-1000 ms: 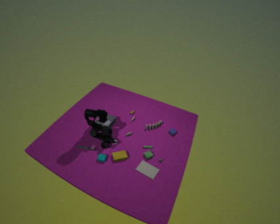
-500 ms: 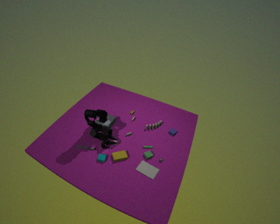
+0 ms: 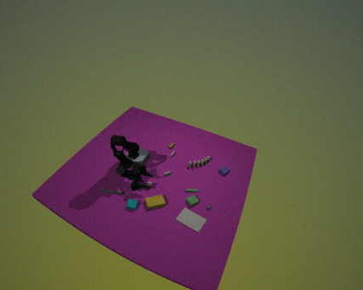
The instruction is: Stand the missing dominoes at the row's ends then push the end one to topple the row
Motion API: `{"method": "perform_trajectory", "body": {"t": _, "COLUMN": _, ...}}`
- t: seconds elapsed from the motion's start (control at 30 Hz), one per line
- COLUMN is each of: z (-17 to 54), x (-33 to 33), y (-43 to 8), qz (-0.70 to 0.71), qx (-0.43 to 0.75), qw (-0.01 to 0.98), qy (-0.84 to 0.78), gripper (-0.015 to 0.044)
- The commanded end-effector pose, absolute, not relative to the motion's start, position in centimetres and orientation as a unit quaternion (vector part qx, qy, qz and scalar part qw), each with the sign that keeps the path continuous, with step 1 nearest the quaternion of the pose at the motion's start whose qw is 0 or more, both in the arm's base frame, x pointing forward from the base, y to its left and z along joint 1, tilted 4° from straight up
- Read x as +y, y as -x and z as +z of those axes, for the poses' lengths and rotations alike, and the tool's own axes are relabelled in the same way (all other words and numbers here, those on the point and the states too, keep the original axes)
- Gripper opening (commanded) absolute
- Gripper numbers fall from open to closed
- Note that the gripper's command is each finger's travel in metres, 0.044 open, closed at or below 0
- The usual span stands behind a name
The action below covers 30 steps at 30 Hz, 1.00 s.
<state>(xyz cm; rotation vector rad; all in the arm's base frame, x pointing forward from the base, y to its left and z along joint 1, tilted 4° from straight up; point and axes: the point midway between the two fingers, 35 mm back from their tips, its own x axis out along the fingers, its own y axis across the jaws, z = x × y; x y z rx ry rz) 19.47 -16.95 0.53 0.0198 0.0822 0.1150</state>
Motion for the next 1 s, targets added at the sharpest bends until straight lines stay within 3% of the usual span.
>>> {"method": "perform_trajectory", "body": {"t": 0.0, "z": 2.6, "x": -16.8, "y": -19.6, "qz": 0.057, "qx": 0.041, "qw": 0.997, "qy": -0.01, "gripper": 0.044}}
{"method": "perform_trajectory", "body": {"t": 0.17, "z": 3.4, "x": -17.1, "y": -20.0, "qz": 0.053, "qx": 0.049, "qw": 0.997, "qy": -0.024, "gripper": 0.044}}
{"method": "perform_trajectory", "body": {"t": 0.47, "z": 3.3, "x": -23.0, "y": -26.5, "qz": -0.048, "qx": 0.174, "qw": 0.953, "qy": -0.244, "gripper": 0.044}}
{"method": "perform_trajectory", "body": {"t": 0.67, "z": 4.5, "x": -24.0, "y": -30.0, "qz": -0.16, "qx": 0.281, "qw": 0.862, "qy": -0.391, "gripper": 0.044}}
{"method": "perform_trajectory", "body": {"t": 0.97, "z": 4.8, "x": -20.5, "y": -28.6, "qz": -0.331, "qx": 0.421, "qw": 0.689, "qy": -0.488, "gripper": 0.044}}
